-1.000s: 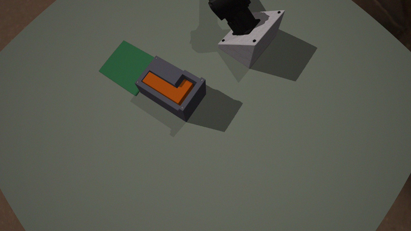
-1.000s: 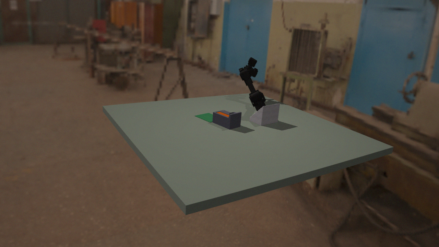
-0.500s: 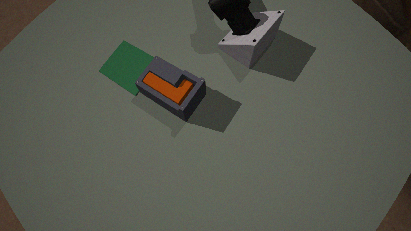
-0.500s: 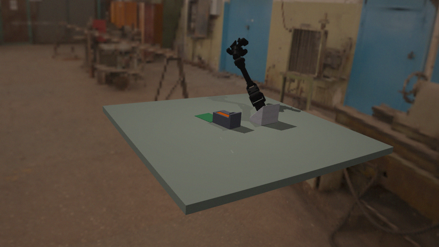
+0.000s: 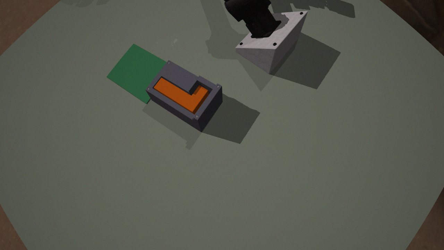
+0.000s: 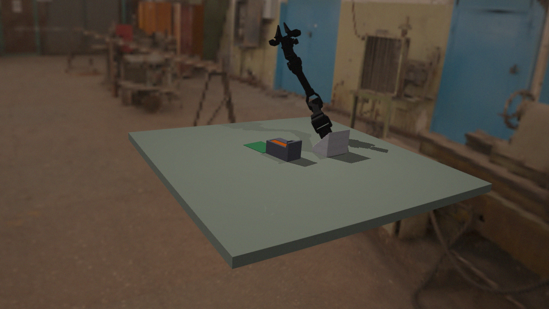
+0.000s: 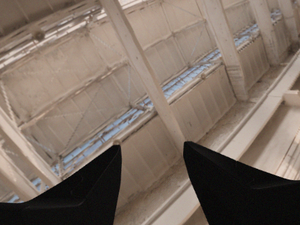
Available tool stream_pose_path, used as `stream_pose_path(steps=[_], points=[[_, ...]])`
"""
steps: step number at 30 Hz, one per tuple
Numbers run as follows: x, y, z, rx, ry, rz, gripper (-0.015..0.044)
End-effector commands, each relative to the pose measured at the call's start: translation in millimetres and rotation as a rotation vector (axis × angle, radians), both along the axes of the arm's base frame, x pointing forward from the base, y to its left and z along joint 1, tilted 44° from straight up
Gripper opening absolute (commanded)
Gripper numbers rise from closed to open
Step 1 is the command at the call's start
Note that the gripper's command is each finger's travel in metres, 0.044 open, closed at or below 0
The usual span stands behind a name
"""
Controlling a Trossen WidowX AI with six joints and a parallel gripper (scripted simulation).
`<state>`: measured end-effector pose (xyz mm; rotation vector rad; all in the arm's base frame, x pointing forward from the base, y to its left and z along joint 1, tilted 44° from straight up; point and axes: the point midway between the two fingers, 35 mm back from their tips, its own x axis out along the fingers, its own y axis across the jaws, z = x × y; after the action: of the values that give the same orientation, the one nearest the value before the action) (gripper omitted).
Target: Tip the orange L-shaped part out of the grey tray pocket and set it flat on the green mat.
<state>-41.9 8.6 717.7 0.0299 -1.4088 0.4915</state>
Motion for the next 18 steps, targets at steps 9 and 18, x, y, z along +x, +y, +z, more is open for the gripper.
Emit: stream_pose_path(steps=[9,18], points=[[169.8,99.7,-54.5,-0.18,0.535,0.076,0.018],[268.1,149.3,-131.5,-0.258,0.933,0.069,0.018]])
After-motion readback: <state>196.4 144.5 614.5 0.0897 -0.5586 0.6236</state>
